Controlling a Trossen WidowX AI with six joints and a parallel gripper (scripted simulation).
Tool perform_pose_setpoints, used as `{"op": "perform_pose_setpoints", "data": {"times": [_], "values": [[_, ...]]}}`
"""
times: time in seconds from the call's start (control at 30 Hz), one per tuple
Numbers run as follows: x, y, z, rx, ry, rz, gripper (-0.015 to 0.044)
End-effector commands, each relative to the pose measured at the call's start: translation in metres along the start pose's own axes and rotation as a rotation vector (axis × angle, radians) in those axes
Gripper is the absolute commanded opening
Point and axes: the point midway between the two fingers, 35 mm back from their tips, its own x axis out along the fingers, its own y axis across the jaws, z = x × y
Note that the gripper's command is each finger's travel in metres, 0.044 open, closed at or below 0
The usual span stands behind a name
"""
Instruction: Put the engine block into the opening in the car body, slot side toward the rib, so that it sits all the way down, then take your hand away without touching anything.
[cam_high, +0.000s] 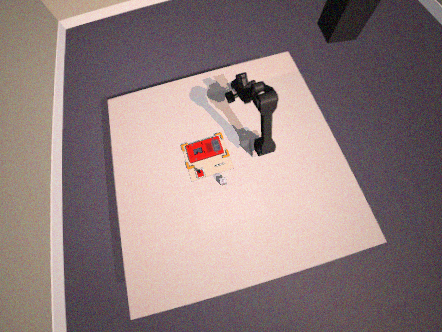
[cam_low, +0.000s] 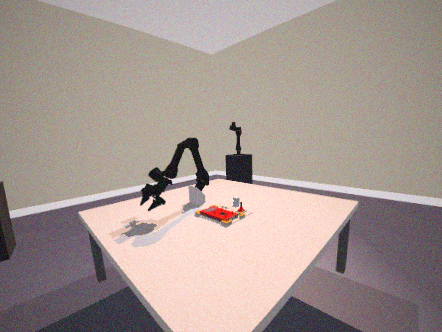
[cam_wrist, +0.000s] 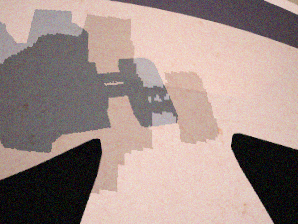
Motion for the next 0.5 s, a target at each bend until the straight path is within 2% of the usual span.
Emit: {"op": "perform_pose_setpoints", "data": {"times": [0.0,0.03,0.23,0.47], "values": [[0.001,0.000,0.000,0.001,0.005,0.001,0.0426],[0.003,0.000,0.002,0.004,0.018,0.004,0.0440],[0.019,-0.003,0.018,0.045,0.180,0.042,0.0440],[0.024,-0.006,0.030,0.099,0.402,0.075,0.0440]]}}
